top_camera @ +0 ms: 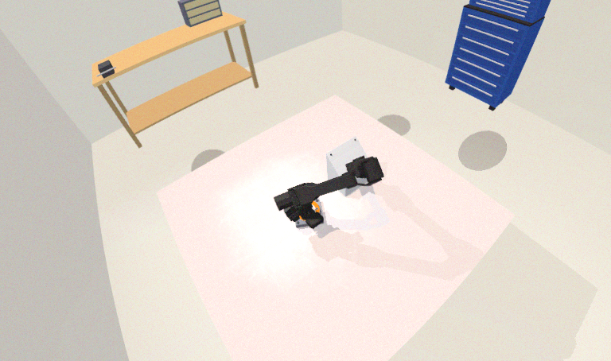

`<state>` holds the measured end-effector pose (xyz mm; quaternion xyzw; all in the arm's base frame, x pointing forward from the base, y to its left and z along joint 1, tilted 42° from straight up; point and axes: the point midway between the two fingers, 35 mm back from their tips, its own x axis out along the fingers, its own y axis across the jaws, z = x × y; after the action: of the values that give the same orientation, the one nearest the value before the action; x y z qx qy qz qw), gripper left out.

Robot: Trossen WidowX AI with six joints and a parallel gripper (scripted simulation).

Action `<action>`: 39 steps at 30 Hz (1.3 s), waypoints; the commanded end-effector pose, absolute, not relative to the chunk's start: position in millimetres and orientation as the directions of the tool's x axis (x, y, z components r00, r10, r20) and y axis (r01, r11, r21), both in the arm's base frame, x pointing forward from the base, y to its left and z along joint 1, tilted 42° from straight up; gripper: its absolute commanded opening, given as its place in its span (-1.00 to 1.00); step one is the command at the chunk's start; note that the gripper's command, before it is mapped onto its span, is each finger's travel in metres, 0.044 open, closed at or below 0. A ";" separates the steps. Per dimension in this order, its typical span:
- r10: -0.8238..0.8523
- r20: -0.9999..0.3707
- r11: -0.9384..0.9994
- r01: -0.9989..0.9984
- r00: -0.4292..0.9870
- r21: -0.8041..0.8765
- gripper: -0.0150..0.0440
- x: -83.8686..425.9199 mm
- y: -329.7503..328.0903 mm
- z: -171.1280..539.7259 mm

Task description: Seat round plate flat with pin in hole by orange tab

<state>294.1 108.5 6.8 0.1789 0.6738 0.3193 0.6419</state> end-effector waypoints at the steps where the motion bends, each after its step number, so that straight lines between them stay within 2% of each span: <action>1: 0.653 -0.749 0.731 -0.164 -0.113 0.663 -0.49 293.7 110.5 3.4; 39: 0.652 -0.750 0.732 -0.165 -0.111 0.661 -0.49 315.1 85.8 -21.6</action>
<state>315.5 88.2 -15.8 0.1835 0.6706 0.3193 0.6440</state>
